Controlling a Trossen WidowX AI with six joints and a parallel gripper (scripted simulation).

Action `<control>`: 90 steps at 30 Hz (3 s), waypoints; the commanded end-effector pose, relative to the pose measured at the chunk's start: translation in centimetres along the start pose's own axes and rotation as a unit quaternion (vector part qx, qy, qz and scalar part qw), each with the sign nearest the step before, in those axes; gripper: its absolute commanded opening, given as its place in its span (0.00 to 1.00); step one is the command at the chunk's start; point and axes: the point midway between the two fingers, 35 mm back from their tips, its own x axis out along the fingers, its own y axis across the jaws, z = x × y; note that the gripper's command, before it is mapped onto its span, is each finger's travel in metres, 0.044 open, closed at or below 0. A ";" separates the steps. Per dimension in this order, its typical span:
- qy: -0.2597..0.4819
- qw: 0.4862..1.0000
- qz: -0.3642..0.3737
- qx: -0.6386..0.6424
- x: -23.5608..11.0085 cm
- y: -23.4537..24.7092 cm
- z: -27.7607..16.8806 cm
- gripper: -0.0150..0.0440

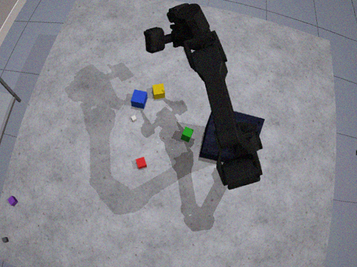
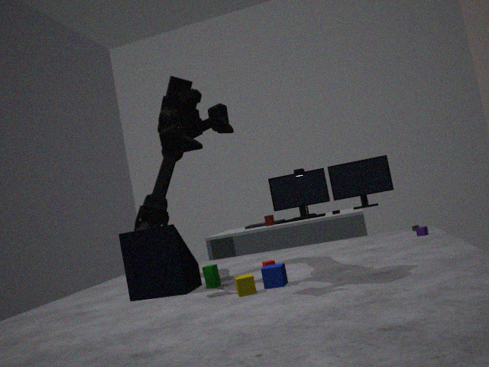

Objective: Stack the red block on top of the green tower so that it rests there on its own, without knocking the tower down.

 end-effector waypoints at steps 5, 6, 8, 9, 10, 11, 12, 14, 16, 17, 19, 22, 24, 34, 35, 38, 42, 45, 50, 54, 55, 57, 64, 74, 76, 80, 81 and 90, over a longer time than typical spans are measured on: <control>0.084 0.991 0.003 -0.107 2.6 3.7 -5.2 1.00; 0.098 0.987 0.005 -0.125 3.0 4.2 -6.2 1.00; 0.126 0.979 0.009 -0.159 3.5 5.2 -8.0 1.00; 0.139 0.974 0.011 -0.176 3.8 5.6 -9.0 1.00; 0.153 0.969 0.014 -0.193 4.0 6.0 -9.9 1.00; 0.167 0.963 0.017 -0.210 4.2 6.4 -10.9 1.00; 0.180 0.957 0.020 -0.227 4.3 6.8 -11.9 1.00; 0.206 0.943 0.026 -0.259 4.6 7.6 -13.8 1.00; 0.232 0.927 0.034 -0.292 4.7 8.2 -15.8 1.00; 0.245 0.919 0.038 -0.308 4.8 8.5 -16.8 1.00; 0.271 0.900 0.047 -0.339 4.8 9.1 -18.8 1.00; 0.307 0.869 0.061 -0.383 4.6 9.8 -21.7 1.00; 0.329 0.846 0.073 -0.413 4.4 10.3 -23.6 1.00; 0.428 0.713 0.142 -0.537 2.1 11.8 -32.5 1.00; 0.436 0.700 0.149 -0.546 1.8 11.9 -33.3 1.00; 0.458 0.658 0.169 -0.573 0.8 12.3 -35.6 1.00; 0.468 0.639 0.179 -0.584 0.3 12.4 -36.6 1.00; 0.468 0.639 0.179 -0.584 0.4 12.5 -36.6 1.00; 0.468 0.639 0.178 -0.584 1.5 11.9 -38.1 1.00; 0.468 0.639 0.179 -0.583 2.6 11.2 -40.0 1.00; 0.468 0.639 0.180 -0.583 2.7 11.2 -40.1 1.00; 0.468 0.639 0.180 -0.583 2.8 11.2 -40.1 1.00; 0.468 0.639 0.179 -0.583 3.1 11.0 -40.7 1.00; 0.468 0.639 0.179 -0.583 4.0 10.5 -41.9 1.00; 0.468 0.639 0.180 -0.583 4.1 10.4 -42.2 1.00; 0.468 0.639 0.180 -0.583 4.4 10.2 -42.7 1.00; 0.468 0.639 0.180 -0.583 4.5 10.1 -42.9 1.00; 0.468 0.639 0.180 -0.583 4.7 10.0 -43.2 1.00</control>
